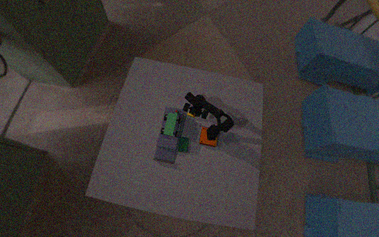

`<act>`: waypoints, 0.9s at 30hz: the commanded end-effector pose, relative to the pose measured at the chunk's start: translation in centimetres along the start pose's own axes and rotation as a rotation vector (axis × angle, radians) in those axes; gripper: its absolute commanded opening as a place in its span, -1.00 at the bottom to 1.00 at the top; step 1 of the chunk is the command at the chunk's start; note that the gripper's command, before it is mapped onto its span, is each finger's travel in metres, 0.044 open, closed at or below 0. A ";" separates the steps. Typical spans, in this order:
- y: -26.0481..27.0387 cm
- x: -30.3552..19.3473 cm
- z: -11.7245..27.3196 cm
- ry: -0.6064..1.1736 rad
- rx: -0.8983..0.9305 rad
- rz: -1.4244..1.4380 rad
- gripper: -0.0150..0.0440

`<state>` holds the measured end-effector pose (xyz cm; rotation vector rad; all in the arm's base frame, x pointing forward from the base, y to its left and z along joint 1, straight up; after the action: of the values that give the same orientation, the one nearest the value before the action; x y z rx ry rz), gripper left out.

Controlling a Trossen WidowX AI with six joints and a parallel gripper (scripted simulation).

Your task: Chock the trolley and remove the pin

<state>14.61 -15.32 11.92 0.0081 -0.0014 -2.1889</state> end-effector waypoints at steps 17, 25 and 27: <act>0.6 0.3 6.0 -0.007 0.014 -0.003 -0.49; 0.7 0.3 6.7 -0.007 0.015 -0.003 -0.49; 0.7 0.3 6.7 -0.007 0.014 0.020 -0.49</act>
<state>14.92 -15.85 18.39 0.0128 -0.0180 -2.1903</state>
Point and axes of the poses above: the point midway between the two fingers, 35 mm back from their tips, its own z axis back along the fingers, its own y axis across the jaws, x = y × z, the point moved 2 cm from there along z, back along the fingers, and after that the axes turned 15 degrees about -z, right-handed, at the moved point
